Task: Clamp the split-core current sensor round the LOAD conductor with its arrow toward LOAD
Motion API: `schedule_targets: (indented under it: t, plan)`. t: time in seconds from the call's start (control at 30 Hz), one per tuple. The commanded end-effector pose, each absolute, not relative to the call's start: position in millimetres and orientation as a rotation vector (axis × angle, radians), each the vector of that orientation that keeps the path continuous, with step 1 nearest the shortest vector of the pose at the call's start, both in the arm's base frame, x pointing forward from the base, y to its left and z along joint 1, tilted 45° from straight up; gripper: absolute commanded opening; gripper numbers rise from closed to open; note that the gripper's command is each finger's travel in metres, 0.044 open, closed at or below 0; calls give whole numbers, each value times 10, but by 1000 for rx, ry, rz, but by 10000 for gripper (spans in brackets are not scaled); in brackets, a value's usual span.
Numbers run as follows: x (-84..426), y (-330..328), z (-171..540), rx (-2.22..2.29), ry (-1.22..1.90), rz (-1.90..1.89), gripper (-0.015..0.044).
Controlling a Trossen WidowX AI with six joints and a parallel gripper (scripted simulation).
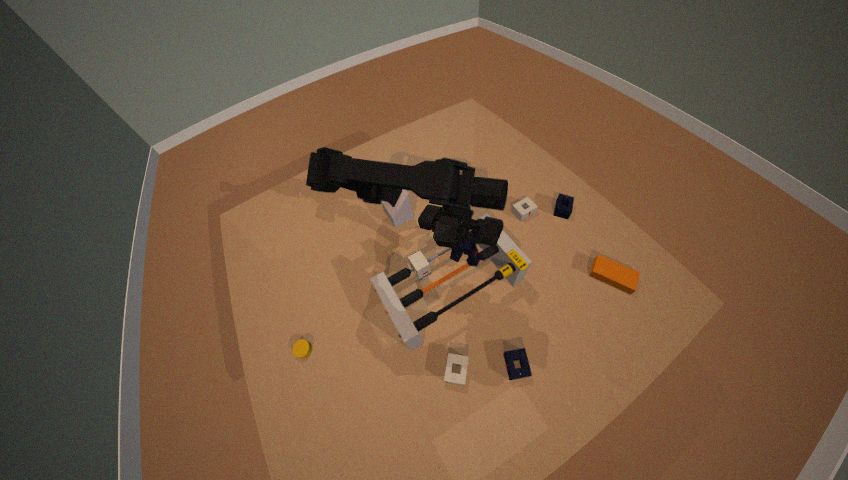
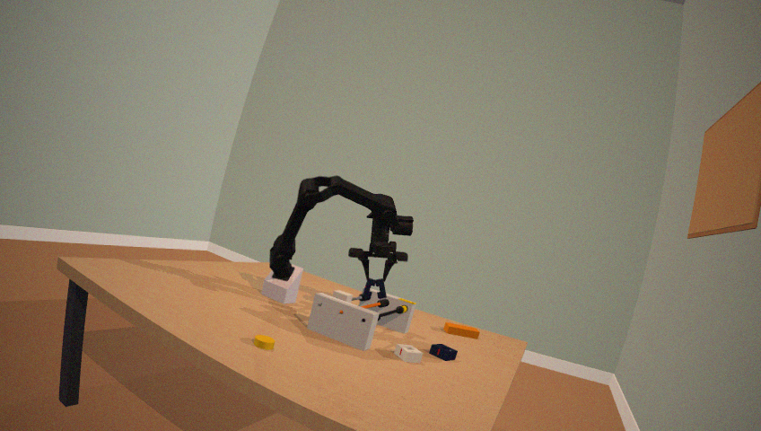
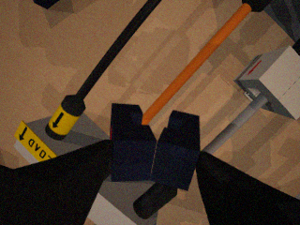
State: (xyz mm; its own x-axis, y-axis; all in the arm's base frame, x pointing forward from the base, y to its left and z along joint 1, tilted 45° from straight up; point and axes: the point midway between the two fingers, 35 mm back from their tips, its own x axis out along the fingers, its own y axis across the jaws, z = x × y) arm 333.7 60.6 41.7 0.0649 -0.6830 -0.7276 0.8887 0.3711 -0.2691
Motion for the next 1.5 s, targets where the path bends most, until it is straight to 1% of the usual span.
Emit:
schedule_targets:
  t: [0.0, 0.23, 0.3, 1.47]
  plan:
    - [3569, 552, 435, 437, 758, -1272, 0]
    - [3928, 413, 458, 706, 494, -1363, 0]
    - [3961, 398, 461, 732, 467, -1370, 0]
    - [4045, 50, 130, 731, 465, -1370, 0]
